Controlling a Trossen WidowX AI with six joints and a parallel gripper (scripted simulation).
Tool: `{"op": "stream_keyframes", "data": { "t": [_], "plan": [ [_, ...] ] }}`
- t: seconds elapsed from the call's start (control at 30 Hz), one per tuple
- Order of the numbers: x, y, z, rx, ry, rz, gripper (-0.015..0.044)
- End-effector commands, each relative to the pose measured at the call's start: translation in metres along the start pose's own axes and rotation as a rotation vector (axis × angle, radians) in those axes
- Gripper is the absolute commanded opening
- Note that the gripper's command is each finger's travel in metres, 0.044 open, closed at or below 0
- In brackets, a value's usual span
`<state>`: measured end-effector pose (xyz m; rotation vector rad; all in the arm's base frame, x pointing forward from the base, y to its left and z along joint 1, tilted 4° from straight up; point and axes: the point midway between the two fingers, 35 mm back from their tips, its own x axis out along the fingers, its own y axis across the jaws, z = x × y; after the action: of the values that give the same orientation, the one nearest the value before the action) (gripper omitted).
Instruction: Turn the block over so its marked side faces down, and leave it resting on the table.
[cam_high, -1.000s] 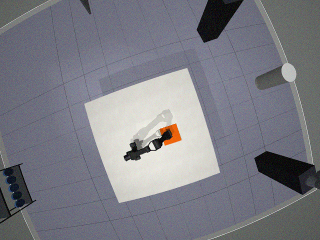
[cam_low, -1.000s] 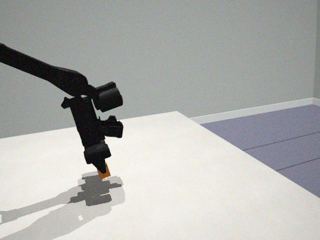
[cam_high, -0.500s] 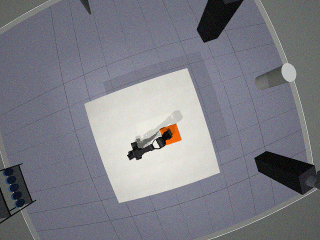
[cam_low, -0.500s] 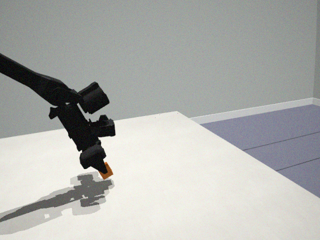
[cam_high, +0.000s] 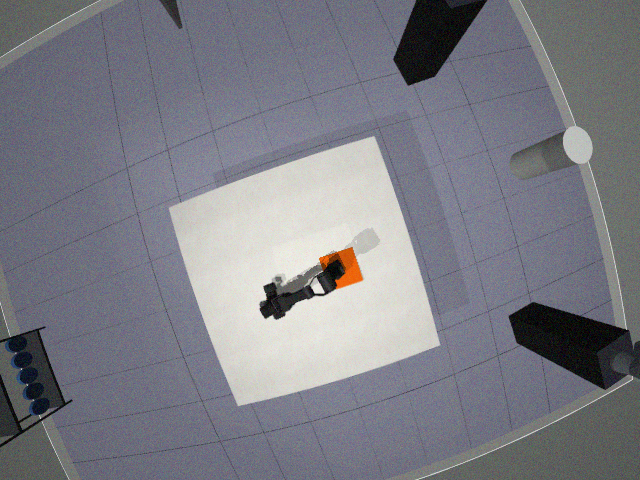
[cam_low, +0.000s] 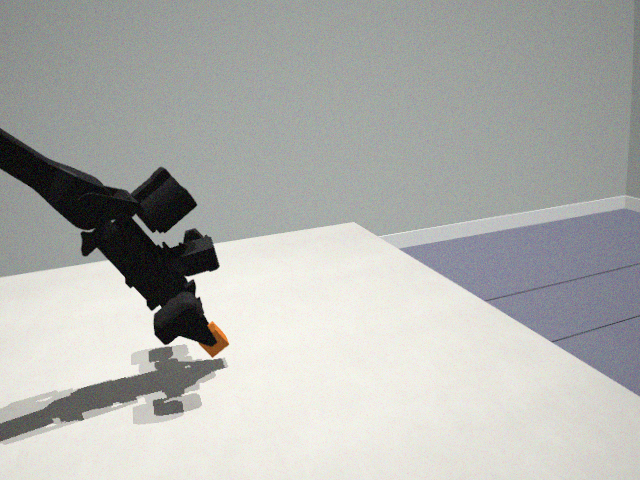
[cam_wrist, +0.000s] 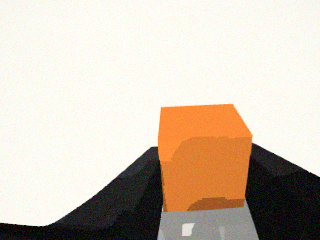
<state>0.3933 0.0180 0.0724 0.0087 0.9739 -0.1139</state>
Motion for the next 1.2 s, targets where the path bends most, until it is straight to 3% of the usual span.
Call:
{"op": "stream_keyframes", "data": {
  "t": [0.0,0.87,1.17],
  "plan": [
    [0.008,0.000,-0.003,-0.009,-0.049,-0.005,0.0000],
    [0.023,-0.001,-0.019,-0.009,-0.469,-0.005,0.0000],
    [0.021,-0.002,-0.021,-0.008,-0.515,-0.005,0.0000]
  ]
}}
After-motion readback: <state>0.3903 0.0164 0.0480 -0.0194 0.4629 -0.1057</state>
